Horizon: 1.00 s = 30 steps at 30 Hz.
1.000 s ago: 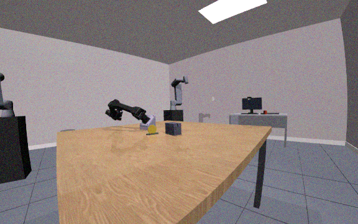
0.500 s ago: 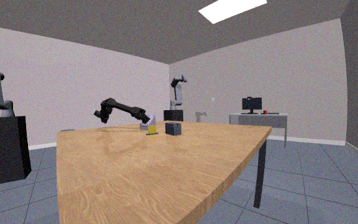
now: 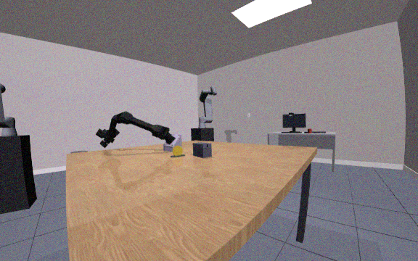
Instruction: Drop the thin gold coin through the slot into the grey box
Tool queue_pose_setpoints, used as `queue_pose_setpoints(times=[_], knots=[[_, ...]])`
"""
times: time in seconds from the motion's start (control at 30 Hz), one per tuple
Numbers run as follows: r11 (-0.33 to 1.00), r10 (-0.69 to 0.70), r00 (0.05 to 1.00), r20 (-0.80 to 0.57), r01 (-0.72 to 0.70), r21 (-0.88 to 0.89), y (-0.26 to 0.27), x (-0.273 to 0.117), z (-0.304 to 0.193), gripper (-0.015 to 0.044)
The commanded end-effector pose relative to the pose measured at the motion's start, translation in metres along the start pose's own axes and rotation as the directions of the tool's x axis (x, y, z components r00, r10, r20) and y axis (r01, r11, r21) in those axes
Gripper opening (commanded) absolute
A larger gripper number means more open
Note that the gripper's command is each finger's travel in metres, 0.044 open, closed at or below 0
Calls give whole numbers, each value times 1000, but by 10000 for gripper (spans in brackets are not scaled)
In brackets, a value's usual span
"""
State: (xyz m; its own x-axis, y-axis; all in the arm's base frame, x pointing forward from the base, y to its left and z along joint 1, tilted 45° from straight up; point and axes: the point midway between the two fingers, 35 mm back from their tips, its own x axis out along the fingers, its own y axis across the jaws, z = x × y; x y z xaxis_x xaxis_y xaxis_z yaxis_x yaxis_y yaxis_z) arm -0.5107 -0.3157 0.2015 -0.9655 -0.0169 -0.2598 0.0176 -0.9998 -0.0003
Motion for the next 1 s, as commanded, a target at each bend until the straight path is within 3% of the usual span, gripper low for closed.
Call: queue_pose_setpoints(times=[0.0,0.27,0.47,0.97], knots=[[990,107,994,35,-110,84,29,-37,25,161],[940,283,956,72,-292,176,76,-106,52,161],[874,438,894,91,-447,188,116,-185,70,161],[597,801,598,24,-802,20,156,-418,72,161]])
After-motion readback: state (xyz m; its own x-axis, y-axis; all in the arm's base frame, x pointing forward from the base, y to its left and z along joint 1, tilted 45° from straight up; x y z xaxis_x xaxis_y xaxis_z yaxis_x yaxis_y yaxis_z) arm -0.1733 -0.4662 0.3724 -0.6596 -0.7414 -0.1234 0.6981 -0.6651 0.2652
